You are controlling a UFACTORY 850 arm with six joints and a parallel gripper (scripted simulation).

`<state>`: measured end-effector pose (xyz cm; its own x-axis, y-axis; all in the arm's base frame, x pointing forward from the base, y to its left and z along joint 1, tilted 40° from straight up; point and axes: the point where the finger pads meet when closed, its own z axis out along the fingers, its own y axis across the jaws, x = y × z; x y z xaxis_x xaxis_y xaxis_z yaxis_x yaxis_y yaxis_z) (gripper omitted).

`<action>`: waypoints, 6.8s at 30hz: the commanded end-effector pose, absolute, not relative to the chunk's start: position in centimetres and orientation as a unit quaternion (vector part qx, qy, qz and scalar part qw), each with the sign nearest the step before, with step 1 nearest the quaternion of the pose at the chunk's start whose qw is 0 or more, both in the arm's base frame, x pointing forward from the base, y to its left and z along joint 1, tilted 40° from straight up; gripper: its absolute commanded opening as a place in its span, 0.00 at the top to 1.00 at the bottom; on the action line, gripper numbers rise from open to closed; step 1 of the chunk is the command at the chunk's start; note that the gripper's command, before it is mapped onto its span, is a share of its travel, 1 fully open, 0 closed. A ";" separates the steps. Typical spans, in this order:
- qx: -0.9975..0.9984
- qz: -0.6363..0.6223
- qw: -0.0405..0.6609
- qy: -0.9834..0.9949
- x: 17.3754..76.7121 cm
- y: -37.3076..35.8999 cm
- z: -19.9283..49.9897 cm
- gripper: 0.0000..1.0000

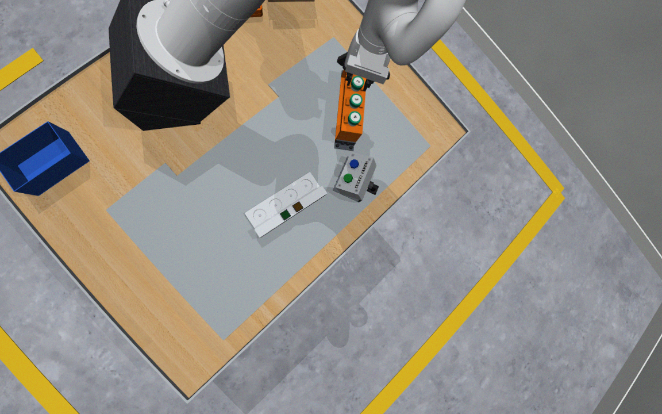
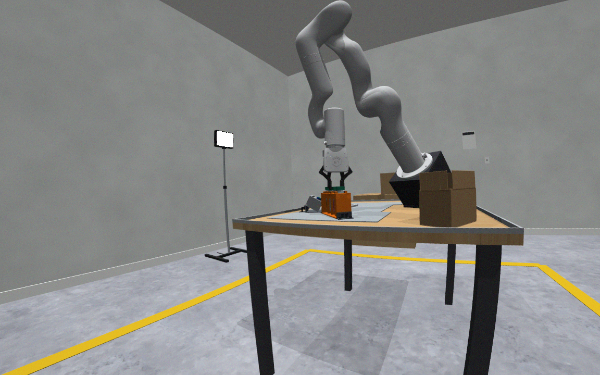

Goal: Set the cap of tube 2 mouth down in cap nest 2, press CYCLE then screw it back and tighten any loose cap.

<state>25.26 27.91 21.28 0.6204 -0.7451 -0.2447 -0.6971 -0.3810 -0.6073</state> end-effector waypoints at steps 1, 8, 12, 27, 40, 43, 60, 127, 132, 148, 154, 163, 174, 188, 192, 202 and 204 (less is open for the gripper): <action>-0.785 0.023 0.343 0.516 25.3 27.9 21.3 0.54; -0.670 0.088 0.332 0.658 25.3 27.9 21.3 0.54; -0.665 0.092 0.331 0.663 25.3 27.9 21.3 0.54; -0.665 0.092 0.331 0.663 25.3 27.9 21.3 1.00; -0.796 0.015 0.343 0.498 25.3 27.9 21.4 1.00; -0.820 -0.002 0.344 0.457 25.3 27.9 21.4 1.00; -0.931 -0.128 0.319 0.125 25.3 27.9 21.4 1.00; -0.665 0.092 0.331 0.663 25.3 27.9 21.4 1.00; -0.665 0.092 0.331 0.663 25.3 27.9 21.4 1.00; -0.757 0.041 0.341 0.556 25.3 27.8 21.4 1.00; -0.832 -0.010 0.344 0.436 25.3 27.8 21.4 1.00; -0.895 -0.070 0.336 0.285 25.3 27.8 21.5 1.00; -0.939 -0.159 0.305 0.031 25.2 27.8 21.5 1.00; -0.939 -0.169 0.299 -0.002 25.2 27.8 21.5 0.54; -0.939 -0.169 0.299 -0.002 25.2 27.8 21.5 0.54; -0.919 -0.104 0.328 0.192 25.2 27.8 21.5 0.54; -0.910 -0.090 0.332 0.230 25.2 27.8 21.5 0.54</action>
<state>25.23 27.79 21.42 0.9247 -0.3490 0.1517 -0.1791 -0.7509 -0.6357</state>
